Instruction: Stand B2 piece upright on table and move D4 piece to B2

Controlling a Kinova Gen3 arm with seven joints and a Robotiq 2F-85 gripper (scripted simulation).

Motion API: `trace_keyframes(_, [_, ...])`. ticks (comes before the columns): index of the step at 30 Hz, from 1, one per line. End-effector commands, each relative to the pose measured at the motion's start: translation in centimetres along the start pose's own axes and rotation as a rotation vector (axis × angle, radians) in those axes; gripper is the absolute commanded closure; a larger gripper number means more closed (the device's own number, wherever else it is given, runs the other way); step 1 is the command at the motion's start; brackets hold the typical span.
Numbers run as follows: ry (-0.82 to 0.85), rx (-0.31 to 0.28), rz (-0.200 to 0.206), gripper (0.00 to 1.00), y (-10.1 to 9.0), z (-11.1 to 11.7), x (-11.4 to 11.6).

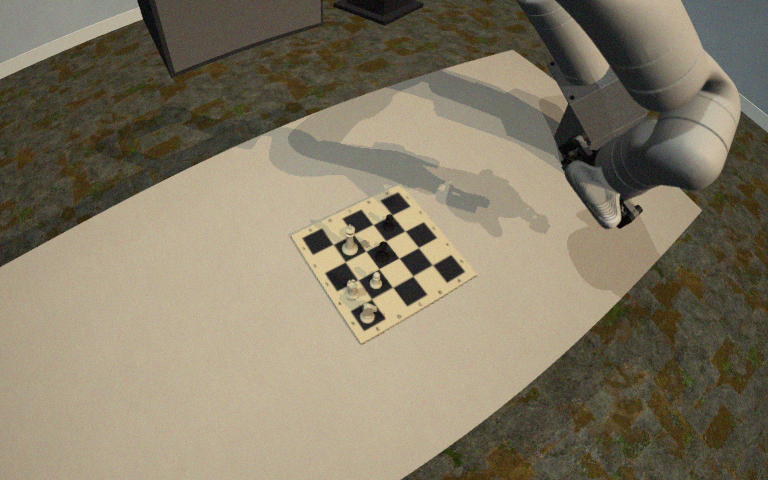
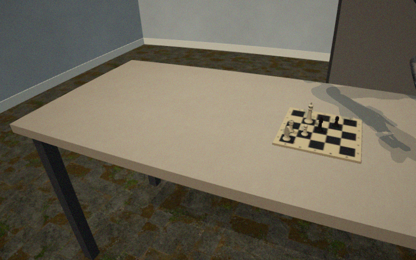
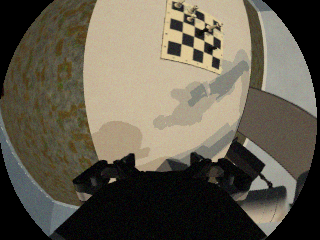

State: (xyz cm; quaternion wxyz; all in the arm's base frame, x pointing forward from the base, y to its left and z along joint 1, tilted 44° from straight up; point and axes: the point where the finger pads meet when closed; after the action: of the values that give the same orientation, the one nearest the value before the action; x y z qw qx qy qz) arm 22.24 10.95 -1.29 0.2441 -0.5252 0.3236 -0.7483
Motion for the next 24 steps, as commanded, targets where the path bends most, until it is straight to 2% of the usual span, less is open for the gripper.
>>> trace_keyframes(1, [0.096,0.047,0.014,0.0,-0.8,1.8,-1.0])
trace_keyframes(6, [0.355,0.131,0.015,0.0,-1.3,6.0,-2.2])
trace_keyframes(8, [0.355,0.131,0.015,0.0,-1.3,6.0,-2.2])
trace_keyframes(22, [1.152,0.388,0.015,0.0,-2.9,19.0,-5.7])
trace_keyframes(24, [1.204,0.405,0.015,0.0,-3.0,19.9,-5.9])
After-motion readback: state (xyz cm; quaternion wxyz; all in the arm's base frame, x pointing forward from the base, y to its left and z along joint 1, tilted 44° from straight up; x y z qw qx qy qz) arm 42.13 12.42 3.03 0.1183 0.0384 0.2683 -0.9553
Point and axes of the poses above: the point where the finger pads meet when closed, its own y axis out along the fingers, its own x axis across the jaws, z = x × y, and after that the axes turned 1 degree about y, right-handed
